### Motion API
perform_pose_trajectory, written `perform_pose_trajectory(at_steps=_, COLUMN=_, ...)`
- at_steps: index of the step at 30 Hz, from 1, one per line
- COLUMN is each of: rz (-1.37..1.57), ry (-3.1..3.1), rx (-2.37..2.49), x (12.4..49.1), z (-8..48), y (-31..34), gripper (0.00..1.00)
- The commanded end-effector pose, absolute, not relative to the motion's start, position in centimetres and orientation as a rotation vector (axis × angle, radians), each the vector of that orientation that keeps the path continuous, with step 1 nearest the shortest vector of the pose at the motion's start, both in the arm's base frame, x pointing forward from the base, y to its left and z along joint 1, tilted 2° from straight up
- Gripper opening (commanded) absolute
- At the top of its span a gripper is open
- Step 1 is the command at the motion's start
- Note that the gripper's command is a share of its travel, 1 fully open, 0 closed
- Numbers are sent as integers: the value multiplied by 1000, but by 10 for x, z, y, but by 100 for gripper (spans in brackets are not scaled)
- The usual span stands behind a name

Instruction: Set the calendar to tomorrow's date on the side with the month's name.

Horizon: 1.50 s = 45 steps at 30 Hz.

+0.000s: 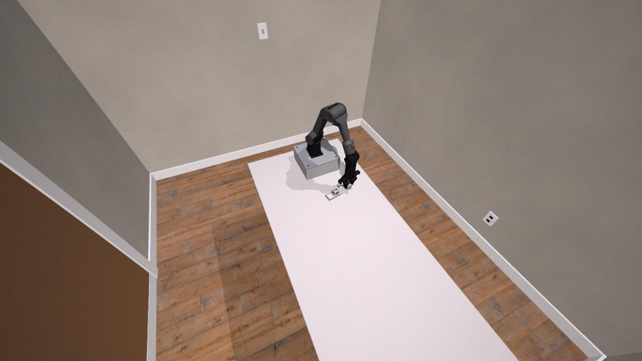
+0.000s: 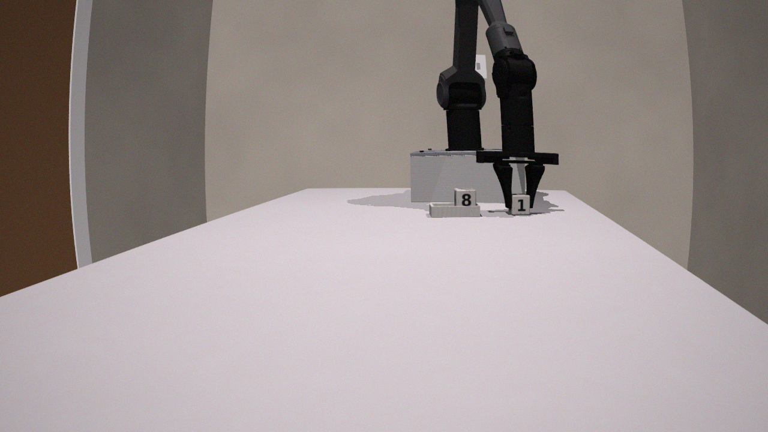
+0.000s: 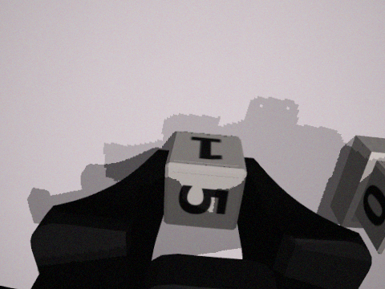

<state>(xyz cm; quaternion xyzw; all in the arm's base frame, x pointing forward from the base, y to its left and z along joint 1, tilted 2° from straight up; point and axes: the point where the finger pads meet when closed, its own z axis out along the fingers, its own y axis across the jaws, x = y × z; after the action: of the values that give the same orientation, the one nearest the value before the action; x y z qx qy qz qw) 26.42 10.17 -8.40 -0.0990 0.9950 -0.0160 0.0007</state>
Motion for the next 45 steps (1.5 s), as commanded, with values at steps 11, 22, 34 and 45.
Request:
perform_pose_trajectory(at_steps=11, rz=-53, ry=3126, rx=-312, x=263, z=-85, y=101, gripper=38)
perform_pose_trajectory(at_steps=22, rz=-53, ry=3126, rx=-312, x=263, z=-85, y=101, gripper=38)
perform_pose_trajectory(at_steps=34, rz=-53, ry=3126, rx=-312, x=263, z=-85, y=101, gripper=58)
perform_pose_trajectory(at_steps=45, rz=-53, ry=3126, rx=-312, x=263, z=-85, y=101, gripper=64)
